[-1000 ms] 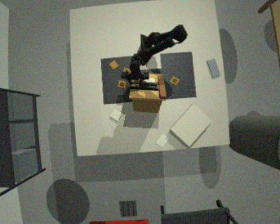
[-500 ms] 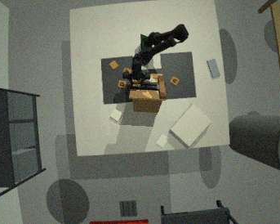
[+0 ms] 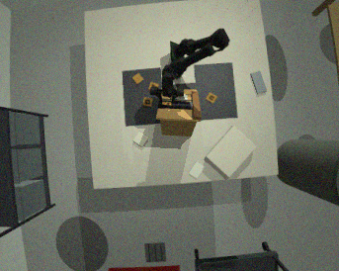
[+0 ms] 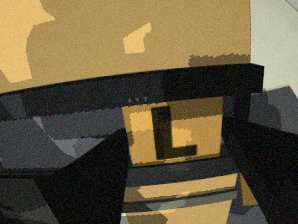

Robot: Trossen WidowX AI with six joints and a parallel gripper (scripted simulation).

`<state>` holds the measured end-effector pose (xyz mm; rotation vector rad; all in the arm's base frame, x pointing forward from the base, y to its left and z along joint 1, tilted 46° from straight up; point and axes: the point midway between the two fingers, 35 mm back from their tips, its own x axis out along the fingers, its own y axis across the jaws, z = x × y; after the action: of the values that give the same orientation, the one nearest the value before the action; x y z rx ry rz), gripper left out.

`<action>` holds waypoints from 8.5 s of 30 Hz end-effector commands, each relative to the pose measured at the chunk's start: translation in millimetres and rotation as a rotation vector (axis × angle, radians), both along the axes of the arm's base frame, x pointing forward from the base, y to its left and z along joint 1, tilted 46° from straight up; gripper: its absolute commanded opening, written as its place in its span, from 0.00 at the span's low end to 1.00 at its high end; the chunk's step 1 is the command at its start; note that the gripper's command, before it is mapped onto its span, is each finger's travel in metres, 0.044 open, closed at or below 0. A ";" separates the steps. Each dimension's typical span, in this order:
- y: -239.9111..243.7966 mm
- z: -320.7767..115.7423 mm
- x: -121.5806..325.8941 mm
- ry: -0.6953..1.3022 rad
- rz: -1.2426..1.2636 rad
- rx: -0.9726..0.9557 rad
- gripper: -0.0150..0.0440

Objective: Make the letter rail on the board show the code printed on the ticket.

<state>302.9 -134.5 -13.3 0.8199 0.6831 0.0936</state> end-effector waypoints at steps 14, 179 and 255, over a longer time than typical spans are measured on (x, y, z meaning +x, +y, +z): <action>8.6 5.3 0.0 0.008 -0.004 0.003 0.25; 64.7 74.5 11.8 0.009 -0.004 0.007 0.75; 50.9 90.5 -15.9 0.016 -0.010 0.007 0.25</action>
<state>287.0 -83.7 77.5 0.8309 0.6941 0.0808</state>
